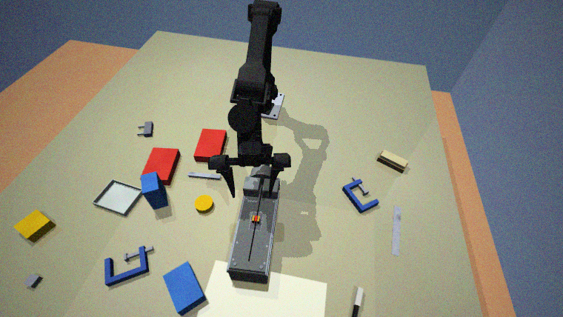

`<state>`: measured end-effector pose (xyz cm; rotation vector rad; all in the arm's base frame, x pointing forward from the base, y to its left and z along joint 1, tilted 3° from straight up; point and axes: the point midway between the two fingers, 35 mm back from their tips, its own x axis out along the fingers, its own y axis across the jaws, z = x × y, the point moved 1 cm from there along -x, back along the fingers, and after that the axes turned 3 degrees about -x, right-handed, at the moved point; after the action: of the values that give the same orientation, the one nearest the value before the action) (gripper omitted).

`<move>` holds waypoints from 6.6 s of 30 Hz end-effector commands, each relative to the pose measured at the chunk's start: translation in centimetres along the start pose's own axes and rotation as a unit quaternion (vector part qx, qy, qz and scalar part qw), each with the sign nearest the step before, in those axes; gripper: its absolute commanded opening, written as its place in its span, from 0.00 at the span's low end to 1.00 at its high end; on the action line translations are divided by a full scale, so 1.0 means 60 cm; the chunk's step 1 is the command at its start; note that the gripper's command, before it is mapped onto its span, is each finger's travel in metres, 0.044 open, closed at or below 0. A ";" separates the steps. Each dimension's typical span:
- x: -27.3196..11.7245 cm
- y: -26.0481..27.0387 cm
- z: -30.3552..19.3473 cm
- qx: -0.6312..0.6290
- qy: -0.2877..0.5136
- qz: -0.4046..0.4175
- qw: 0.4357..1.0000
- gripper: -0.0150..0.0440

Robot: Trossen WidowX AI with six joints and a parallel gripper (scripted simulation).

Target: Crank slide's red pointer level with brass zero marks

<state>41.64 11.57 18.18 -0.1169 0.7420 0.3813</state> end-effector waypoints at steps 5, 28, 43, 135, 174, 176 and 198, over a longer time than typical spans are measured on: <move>0.000 0.000 0.000 0.000 0.000 0.000 1.000 0.73; 0.000 0.000 0.000 0.000 0.000 0.000 1.000 0.25; 0.000 0.000 0.000 0.000 0.000 0.000 1.000 0.65; 0.000 0.000 0.000 0.000 0.000 0.001 1.000 0.25; 0.000 0.000 0.000 0.000 0.000 0.001 1.000 0.29; 0.000 0.000 0.000 0.000 0.000 0.001 1.000 0.25; 0.000 0.000 0.000 0.000 0.000 0.001 1.000 0.48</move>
<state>41.63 11.61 18.19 -0.1151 0.7420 0.3838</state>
